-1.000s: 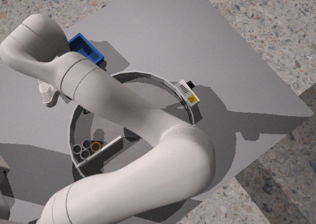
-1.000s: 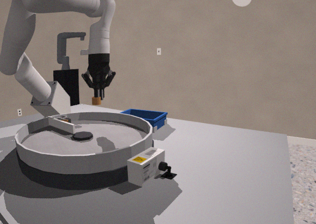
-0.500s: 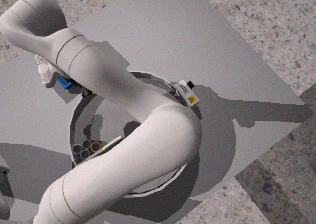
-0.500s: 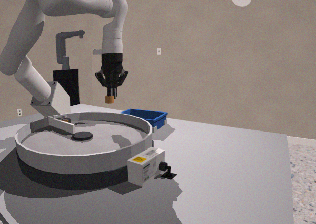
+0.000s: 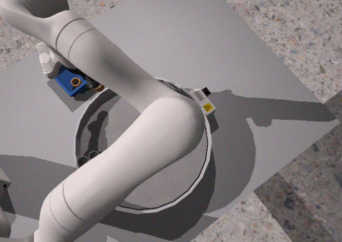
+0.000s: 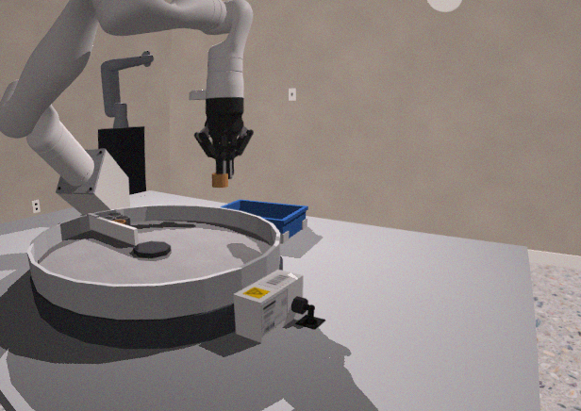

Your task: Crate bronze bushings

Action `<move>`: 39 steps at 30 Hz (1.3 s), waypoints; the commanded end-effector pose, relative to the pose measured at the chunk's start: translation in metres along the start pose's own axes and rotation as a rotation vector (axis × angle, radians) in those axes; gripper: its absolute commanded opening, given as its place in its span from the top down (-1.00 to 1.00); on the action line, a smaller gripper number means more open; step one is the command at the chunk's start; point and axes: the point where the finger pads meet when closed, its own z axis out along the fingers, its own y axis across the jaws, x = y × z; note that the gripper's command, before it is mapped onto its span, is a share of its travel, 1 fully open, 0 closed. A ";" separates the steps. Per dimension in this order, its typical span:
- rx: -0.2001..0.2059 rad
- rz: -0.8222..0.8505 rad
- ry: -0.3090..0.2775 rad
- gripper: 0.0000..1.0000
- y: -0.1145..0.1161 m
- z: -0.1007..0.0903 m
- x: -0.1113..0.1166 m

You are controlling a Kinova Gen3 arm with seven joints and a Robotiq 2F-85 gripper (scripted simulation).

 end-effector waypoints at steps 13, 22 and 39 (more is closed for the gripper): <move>-0.001 -0.009 0.010 1.00 0.035 0.000 0.008; -0.001 -0.009 0.010 1.00 0.079 0.000 0.005; -0.001 -0.007 0.010 1.00 0.133 0.000 0.000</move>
